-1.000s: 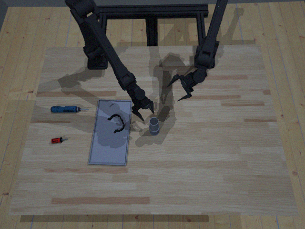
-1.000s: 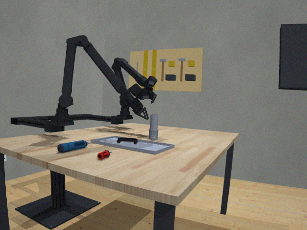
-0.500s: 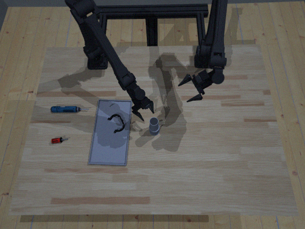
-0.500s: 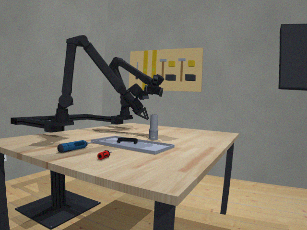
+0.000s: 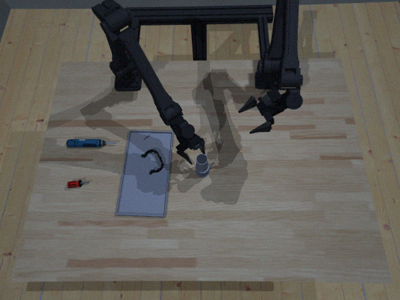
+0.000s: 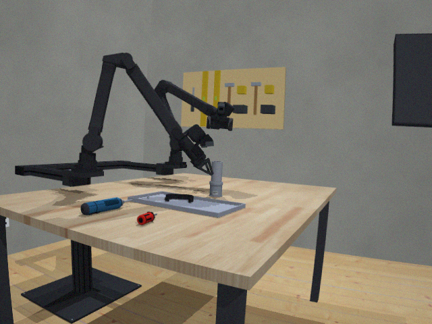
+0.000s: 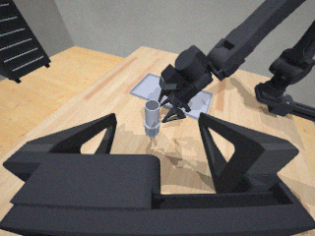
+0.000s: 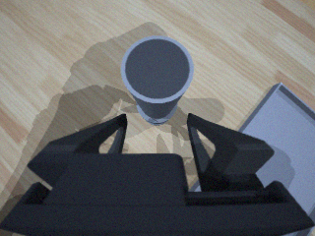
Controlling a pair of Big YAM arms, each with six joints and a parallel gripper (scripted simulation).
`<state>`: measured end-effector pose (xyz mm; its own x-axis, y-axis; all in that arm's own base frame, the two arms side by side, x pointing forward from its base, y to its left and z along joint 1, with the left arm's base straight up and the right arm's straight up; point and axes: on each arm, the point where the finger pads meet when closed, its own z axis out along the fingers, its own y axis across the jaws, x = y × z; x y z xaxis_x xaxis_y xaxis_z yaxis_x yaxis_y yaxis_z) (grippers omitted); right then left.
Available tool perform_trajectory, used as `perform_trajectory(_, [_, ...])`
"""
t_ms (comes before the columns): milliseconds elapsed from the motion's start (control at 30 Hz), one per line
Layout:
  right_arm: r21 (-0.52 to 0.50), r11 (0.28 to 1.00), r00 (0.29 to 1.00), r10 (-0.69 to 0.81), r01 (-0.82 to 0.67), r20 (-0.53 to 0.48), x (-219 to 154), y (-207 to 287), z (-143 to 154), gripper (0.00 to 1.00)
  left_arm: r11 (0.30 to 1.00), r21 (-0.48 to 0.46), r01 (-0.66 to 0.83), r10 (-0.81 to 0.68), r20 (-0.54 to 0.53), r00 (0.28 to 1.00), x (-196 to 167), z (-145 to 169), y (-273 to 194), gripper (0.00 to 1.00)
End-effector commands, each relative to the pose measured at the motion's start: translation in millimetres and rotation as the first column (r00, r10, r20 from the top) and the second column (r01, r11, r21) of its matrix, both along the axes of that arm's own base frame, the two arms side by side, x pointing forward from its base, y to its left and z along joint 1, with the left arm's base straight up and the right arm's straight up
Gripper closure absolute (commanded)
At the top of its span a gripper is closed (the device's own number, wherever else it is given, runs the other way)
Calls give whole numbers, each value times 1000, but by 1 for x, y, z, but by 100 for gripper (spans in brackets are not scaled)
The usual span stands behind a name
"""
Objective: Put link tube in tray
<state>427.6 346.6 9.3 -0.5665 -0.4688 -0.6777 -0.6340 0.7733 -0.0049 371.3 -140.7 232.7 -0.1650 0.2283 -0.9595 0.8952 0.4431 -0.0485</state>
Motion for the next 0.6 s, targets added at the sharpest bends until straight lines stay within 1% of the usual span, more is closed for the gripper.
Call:
perform_trajectory(0, [46, 999, 999, -10, 8, 48, 43, 32, 11, 24, 1000, 9, 7, -7, 98, 995, 22, 32, 0, 0])
perform_trajectory(67, [53, 999, 998, -11, 8, 57, 47, 34, 11, 24, 1000, 9, 7, -7, 98, 995, 22, 32, 0, 0])
perform_trajectory(267, [51, 999, 998, -13, 10, 54, 49, 34, 6, 29, 1000, 9, 7, -7, 98, 995, 22, 32, 0, 0])
perform_trajectory(333, [36, 999, 999, -11, 10, 36, 38, 26, -7, 30, 1000, 9, 7, -7, 98, 995, 22, 32, 0, 0])
perform_trajectory(367, [35, 999, 999, -10, 9, 34, 35, 25, -10, 32, 1000, 9, 7, -7, 98, 995, 22, 32, 0, 0])
perform_trajectory(400, [34, 999, 999, -10, 9, 34, 35, 25, -10, 34, 1000, 9, 7, -7, 98, 995, 22, 32, 0, 0])
perform_trajectory(467, [34, 999, 999, -10, 9, 34, 35, 25, -10, 34, 1000, 9, 7, -7, 98, 995, 22, 32, 0, 0])
perform_trajectory(533, [35, 999, 999, -10, 9, 35, 35, 25, -9, 38, 1000, 9, 7, -7, 98, 995, 22, 32, 0, 0])
perform_trajectory(567, [46, 999, 999, -11, 9, 48, 37, 26, 0, 41, 1000, 9, 7, -7, 98, 995, 22, 32, 0, 0])
